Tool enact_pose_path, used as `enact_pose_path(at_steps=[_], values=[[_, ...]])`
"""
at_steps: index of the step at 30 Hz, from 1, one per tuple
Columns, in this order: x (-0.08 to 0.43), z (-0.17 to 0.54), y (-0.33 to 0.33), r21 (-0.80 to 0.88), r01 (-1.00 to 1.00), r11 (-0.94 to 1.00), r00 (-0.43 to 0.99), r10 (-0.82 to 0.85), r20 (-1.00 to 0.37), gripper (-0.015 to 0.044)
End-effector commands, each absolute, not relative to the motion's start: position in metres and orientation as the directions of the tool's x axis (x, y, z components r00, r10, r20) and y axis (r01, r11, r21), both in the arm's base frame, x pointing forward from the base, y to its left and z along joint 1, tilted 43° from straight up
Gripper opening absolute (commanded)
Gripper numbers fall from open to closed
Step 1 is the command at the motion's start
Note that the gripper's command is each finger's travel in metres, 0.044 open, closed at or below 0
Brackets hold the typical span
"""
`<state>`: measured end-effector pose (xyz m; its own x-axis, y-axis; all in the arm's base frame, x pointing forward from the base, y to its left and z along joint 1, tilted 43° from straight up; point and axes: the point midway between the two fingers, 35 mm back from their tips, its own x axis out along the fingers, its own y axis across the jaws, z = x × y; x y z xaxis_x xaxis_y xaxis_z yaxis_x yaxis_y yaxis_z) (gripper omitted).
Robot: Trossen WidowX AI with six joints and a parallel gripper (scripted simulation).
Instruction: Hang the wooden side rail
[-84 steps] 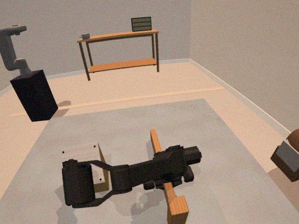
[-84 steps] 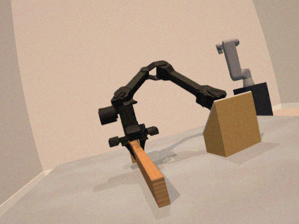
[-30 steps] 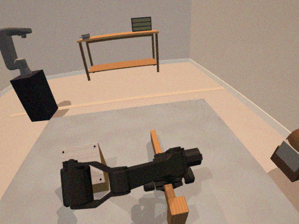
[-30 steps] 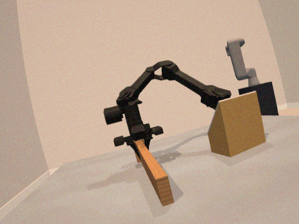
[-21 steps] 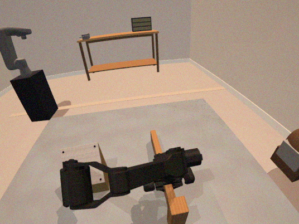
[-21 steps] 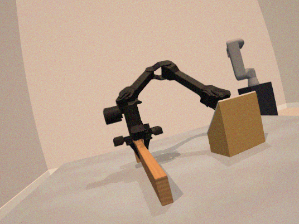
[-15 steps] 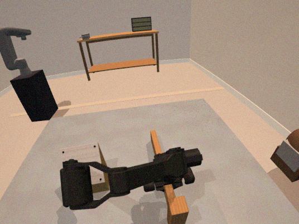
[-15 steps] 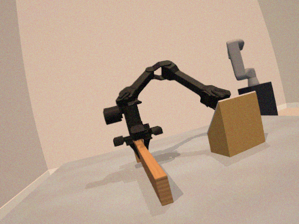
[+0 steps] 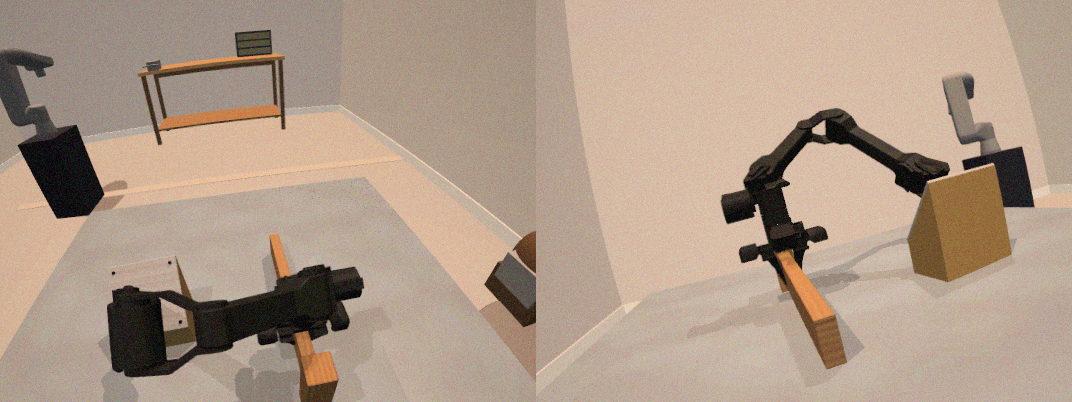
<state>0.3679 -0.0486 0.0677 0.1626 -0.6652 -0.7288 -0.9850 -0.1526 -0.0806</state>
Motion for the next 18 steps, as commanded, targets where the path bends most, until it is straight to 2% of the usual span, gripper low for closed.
enact_pose_path(at_steps=[1,18], values=[[0.3697,0.072,-0.0469,-0.087,-0.983,-0.162,0.173,-0.663,-0.728,0.0],[0.3691,0.0725,-0.0491,-0.087,-0.983,-0.162,0.173,-0.664,-0.728,0.0]])
